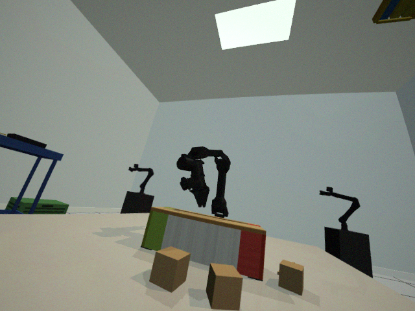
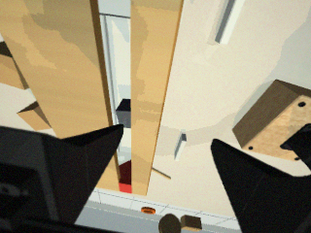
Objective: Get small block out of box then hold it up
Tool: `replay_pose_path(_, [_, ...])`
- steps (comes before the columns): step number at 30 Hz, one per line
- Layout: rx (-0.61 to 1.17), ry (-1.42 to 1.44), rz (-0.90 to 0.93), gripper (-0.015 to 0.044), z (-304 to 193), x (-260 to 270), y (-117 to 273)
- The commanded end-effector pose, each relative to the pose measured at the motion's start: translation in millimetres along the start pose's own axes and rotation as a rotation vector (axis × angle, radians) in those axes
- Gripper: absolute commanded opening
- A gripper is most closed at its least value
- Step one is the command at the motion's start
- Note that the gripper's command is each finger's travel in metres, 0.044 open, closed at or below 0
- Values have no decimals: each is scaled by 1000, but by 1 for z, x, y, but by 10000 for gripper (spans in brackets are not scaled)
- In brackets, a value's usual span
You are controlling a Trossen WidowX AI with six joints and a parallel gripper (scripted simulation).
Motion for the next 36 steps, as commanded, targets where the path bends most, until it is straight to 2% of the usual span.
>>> replay_pose_path(1, [6,-7,-7,400,2,1,-8])
replay_pose_path(36, [6,-7,-7,400,21,6,-63])
Point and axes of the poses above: the point midway between the two fingers, 35 mm back from their tips, its own y axis back along the fingers, its own x axis across the jaws, z = x × y, the point moved 6 cm from there along y, back along the fingers, and after that the axes turned 10 degrees about -y, right-handed, at the moved point
